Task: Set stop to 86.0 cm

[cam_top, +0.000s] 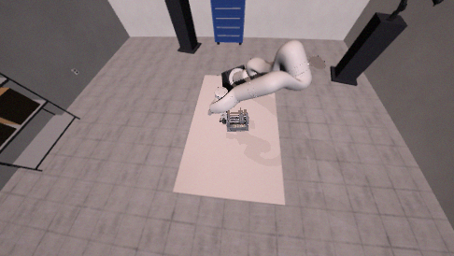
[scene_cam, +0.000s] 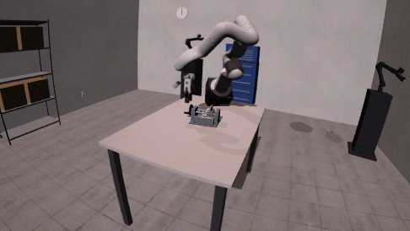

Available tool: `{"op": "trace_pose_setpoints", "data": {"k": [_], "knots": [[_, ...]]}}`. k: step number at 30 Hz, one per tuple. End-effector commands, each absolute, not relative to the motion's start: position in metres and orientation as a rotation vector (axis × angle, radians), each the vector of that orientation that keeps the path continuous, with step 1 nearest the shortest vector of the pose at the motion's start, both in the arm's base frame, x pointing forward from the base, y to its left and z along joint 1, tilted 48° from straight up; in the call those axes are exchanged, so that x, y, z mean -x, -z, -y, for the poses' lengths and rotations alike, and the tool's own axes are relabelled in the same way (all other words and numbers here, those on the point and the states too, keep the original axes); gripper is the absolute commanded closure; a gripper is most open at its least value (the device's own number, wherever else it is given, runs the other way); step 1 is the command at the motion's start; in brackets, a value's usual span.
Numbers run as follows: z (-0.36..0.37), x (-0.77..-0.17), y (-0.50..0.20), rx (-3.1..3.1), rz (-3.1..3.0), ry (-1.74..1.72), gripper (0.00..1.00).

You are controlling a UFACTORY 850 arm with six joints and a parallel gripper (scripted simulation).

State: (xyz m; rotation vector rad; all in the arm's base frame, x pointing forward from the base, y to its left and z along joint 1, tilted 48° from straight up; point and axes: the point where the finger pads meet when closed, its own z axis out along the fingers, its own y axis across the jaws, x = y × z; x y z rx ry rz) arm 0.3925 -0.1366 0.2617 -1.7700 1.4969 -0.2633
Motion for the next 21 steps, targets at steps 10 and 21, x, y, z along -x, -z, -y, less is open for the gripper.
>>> {"op": "trace_pose_setpoints", "data": {"k": [10,21], "knots": [[0.137,-0.3927,-0.2621,1.77,-1.497,0.265,0.43],[0.1389,-0.3907,-0.259,1.77,-1.497,0.265,0.43]]}}
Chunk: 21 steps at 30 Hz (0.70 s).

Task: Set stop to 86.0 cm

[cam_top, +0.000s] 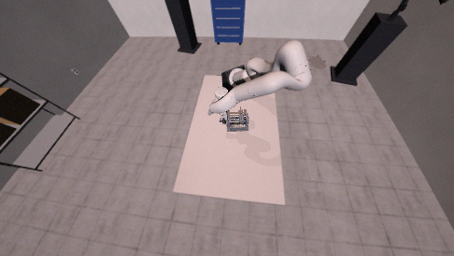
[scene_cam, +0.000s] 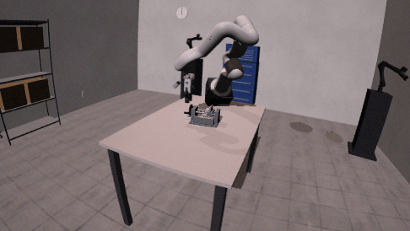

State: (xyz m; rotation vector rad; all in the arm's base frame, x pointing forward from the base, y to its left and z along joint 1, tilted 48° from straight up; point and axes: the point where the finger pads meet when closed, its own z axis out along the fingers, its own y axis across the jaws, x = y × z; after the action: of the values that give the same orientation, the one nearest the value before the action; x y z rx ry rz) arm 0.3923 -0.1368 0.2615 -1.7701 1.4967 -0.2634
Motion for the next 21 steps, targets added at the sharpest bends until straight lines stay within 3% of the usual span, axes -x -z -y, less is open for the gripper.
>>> {"op": "trace_pose_setpoints", "data": {"k": [1,8,21], "knots": [[0.142,-0.387,-0.253,1.77,-1.497,0.265,0.43],[0.171,-0.357,-0.208,1.77,-1.497,0.265,0.43],[0.162,-0.37,-0.193,1.77,-1.497,0.265,0.43]]}}
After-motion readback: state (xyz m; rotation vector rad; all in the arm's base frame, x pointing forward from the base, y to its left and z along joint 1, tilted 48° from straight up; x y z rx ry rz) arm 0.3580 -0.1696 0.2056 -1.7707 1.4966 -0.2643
